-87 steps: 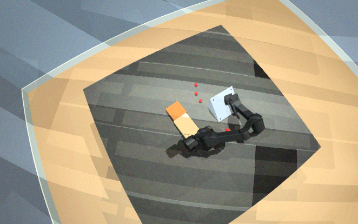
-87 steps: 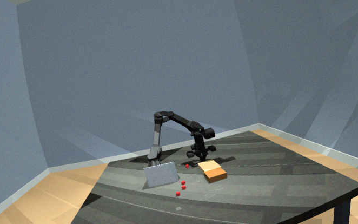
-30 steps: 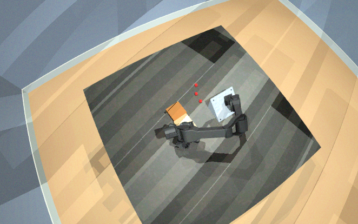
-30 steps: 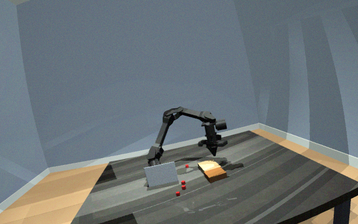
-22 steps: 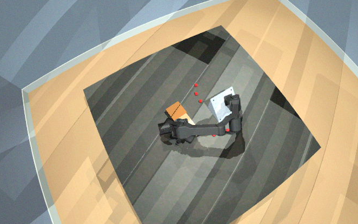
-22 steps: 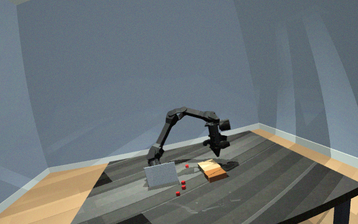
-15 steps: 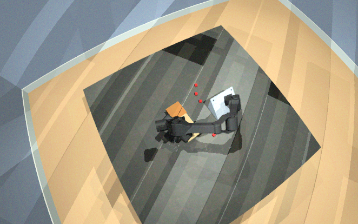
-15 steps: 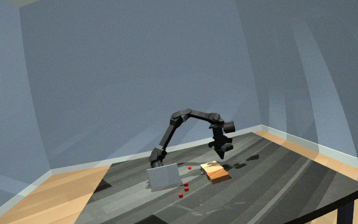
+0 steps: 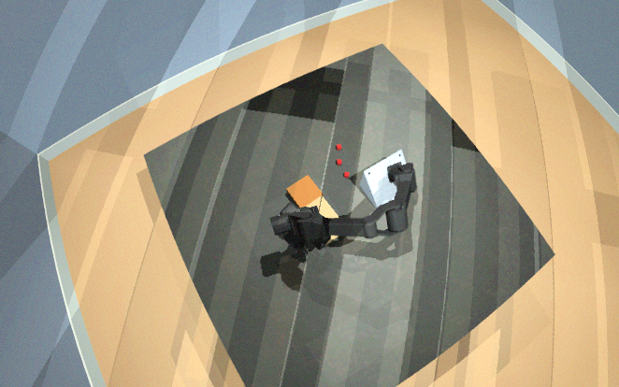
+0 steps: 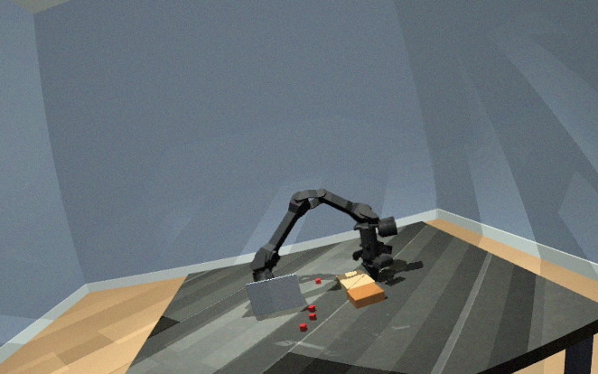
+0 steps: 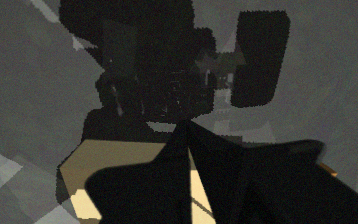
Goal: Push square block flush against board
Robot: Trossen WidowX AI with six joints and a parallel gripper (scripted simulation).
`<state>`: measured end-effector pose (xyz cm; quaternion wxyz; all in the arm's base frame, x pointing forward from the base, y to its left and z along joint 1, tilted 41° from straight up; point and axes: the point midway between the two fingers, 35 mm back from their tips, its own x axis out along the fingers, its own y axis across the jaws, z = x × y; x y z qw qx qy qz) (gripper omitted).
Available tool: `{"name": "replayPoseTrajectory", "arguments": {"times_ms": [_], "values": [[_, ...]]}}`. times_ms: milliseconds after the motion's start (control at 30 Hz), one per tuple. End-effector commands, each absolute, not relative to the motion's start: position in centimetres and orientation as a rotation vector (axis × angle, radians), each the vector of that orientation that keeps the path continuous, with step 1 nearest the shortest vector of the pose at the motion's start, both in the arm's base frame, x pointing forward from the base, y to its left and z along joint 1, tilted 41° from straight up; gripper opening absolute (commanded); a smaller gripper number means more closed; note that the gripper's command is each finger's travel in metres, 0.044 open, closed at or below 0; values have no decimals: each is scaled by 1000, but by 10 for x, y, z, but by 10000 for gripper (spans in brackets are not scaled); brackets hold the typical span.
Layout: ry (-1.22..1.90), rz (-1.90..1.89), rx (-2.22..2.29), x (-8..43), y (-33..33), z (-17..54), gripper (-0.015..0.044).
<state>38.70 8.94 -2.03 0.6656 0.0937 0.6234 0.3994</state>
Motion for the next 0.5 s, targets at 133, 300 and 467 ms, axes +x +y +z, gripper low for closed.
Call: {"name": "replayPoseTrajectory", "arguments": {"times_ms": [133,300,467], "values": [[1402,899,220,383,88,-21,0],[1402,899,220,380,87,-22,0],[1403,899,220,377,85,-23,0]]}}
